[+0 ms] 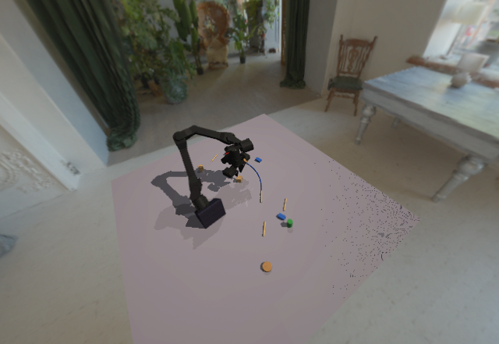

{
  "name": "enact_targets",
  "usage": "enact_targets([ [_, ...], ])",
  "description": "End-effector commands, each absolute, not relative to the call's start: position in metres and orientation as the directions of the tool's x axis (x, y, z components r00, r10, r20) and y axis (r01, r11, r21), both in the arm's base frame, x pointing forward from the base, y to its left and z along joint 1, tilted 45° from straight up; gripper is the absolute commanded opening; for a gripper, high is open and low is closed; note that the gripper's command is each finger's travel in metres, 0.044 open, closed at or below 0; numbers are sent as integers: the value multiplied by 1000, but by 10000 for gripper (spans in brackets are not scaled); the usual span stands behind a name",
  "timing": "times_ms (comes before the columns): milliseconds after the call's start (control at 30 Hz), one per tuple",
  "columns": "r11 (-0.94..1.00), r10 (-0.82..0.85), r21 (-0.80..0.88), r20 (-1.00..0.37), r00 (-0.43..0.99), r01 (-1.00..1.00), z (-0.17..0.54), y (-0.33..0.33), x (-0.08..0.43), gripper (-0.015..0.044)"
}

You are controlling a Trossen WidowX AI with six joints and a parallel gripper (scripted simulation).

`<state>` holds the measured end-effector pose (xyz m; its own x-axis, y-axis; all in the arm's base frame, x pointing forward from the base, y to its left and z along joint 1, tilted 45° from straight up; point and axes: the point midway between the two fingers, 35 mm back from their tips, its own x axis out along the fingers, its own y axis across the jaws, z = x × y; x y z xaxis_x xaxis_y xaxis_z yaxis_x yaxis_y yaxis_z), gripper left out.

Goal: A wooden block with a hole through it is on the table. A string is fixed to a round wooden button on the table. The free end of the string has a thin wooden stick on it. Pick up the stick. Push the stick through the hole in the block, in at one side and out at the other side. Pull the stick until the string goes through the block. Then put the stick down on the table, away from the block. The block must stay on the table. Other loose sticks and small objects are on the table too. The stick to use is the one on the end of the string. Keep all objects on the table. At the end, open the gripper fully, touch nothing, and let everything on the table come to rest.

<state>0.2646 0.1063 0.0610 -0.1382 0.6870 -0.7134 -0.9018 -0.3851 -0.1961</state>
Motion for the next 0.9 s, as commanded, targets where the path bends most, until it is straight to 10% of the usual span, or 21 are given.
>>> enact_targets([
  [0,-385,687,-196,-713,-138,-902,61,106,265,83],
  [100,-385,687,-196,-713,-138,-902,61,106,265,4],
  [633,-385,687,-196,-713,-138,-902,61,106,265,0],
  [867,-385,687,-196,-713,-138,-902,61,106,265,184],
])
